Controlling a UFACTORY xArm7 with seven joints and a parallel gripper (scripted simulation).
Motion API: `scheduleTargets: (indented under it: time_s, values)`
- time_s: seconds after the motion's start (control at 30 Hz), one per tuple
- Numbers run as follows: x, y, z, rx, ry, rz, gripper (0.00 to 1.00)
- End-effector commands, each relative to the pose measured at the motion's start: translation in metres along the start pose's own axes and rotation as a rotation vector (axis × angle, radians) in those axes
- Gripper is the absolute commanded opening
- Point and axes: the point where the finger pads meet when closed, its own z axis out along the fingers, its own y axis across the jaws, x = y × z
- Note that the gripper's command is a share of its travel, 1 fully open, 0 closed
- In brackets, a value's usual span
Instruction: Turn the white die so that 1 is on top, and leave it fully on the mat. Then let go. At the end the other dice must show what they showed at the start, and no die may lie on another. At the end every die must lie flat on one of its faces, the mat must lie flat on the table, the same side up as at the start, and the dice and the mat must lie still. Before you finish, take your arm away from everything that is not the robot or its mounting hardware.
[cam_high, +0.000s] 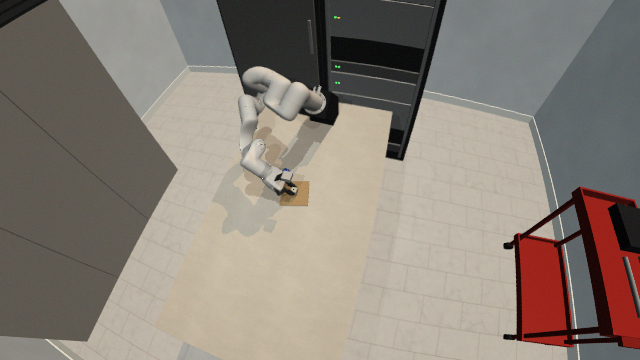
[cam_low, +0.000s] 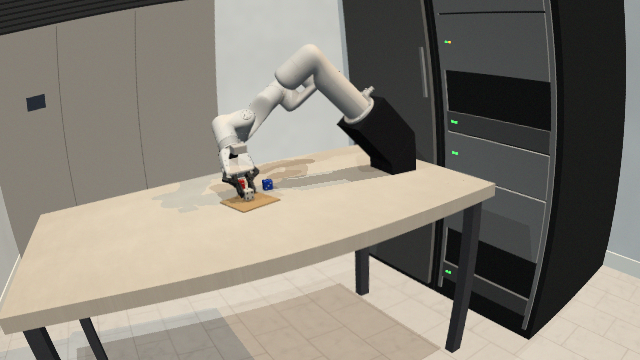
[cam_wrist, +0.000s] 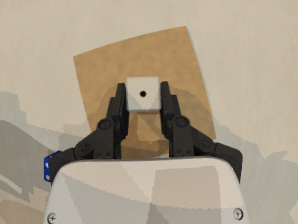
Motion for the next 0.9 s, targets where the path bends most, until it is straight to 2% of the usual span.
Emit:
scheduleTargets:
  time_s: [0.0,0.87]
  values:
    - [0.0002,0.0006,-0.0005,-0.001,-0.001,-0.002,0.27]
    - [-0.0031,0.0006,0.0028,-0.001,-0.001,-0.002,0.27]
